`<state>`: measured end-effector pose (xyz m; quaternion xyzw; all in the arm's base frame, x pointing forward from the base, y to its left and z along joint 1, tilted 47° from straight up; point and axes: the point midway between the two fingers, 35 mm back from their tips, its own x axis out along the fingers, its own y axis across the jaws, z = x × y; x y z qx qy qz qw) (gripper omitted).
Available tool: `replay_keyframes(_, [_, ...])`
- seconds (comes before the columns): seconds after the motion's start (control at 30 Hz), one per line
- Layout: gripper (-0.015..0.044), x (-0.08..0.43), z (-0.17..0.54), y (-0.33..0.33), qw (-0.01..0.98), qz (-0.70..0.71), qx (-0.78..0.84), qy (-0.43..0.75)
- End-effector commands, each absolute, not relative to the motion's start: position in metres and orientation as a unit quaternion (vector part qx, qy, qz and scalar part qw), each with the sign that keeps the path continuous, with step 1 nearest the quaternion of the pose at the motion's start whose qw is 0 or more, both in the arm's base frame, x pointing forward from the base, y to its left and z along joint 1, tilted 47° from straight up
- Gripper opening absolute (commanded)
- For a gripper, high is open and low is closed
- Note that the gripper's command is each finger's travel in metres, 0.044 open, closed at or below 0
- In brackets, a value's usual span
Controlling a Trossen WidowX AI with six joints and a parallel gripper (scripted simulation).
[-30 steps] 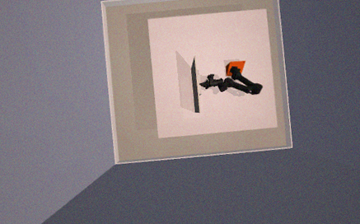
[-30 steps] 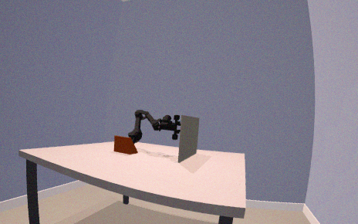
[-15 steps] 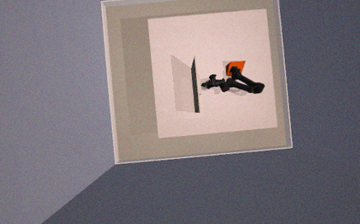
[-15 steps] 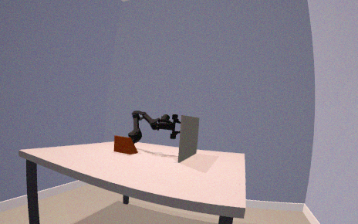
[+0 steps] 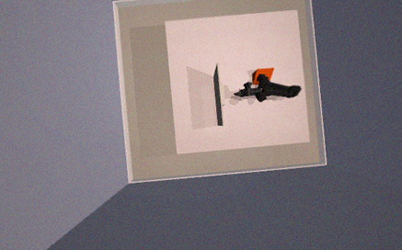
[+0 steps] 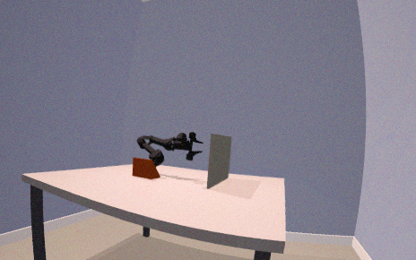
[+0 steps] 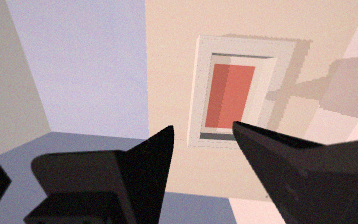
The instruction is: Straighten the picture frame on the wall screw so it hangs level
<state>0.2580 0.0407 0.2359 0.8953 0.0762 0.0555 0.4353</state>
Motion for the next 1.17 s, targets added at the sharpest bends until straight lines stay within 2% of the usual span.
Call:
replay_keyframes(0.0, [0.0260, 0.258, 0.244, 0.034, 0.435, 0.057, 0.895, 0.077])
replay_keyframes(0.27, [0.0260, 0.243, 0.277, 0.000, 0.442, 0.051, 0.892, 0.077])
replay_keyframes(1.13, [0.0260, 0.242, 0.278, -0.001, 0.442, 0.050, 0.892, 0.077])
